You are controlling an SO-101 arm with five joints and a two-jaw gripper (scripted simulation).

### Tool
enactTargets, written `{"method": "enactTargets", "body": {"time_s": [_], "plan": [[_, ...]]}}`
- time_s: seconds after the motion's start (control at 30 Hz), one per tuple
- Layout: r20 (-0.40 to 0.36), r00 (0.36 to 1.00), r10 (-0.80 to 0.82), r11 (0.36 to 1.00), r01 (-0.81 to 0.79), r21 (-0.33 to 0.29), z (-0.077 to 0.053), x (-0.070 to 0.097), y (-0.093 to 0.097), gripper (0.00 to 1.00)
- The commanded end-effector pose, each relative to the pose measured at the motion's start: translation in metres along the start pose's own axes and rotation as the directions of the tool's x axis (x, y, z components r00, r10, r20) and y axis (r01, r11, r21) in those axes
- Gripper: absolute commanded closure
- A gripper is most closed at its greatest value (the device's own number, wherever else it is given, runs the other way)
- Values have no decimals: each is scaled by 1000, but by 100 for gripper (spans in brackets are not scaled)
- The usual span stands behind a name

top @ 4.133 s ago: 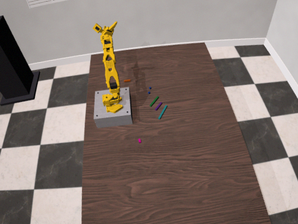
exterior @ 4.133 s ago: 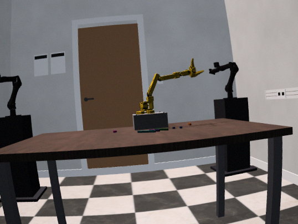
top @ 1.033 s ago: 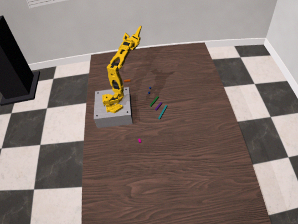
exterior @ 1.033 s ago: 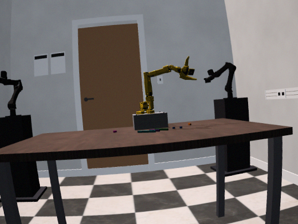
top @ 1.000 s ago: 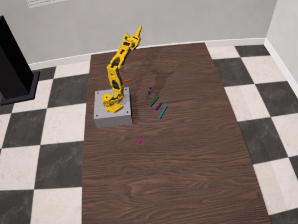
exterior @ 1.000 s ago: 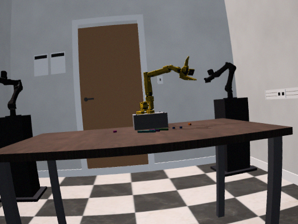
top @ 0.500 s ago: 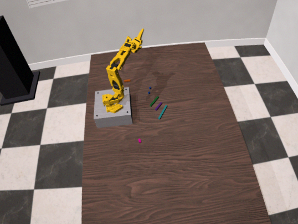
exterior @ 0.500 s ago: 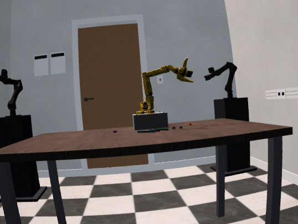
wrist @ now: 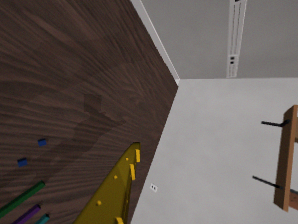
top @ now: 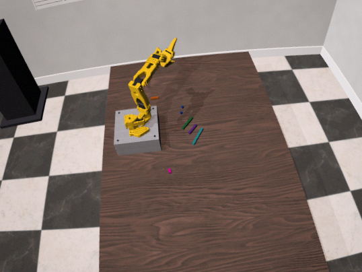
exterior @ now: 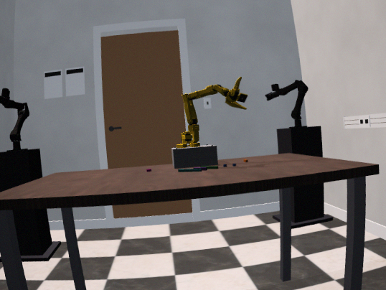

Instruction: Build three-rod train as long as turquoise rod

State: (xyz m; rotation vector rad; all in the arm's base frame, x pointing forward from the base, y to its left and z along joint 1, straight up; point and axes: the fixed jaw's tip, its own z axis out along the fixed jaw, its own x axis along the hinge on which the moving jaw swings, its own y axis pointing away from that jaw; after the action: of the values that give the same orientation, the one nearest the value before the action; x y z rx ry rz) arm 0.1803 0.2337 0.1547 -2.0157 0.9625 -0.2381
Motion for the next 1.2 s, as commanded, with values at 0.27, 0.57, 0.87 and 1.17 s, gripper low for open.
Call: {"method": "enactTargets", "body": {"time_s": [0.27,0.57,0.87,1.17], "plan": [[-61,998,-6,997,1,-77,-8,21,17,0],[-75,997,-6,995,-2,-96,-9,25,21,0],[-108,994,-10,989,-6,-145,-14,37,32,0],[-118,993,-10,987,-9,-159,-16,40,35,0]]}}
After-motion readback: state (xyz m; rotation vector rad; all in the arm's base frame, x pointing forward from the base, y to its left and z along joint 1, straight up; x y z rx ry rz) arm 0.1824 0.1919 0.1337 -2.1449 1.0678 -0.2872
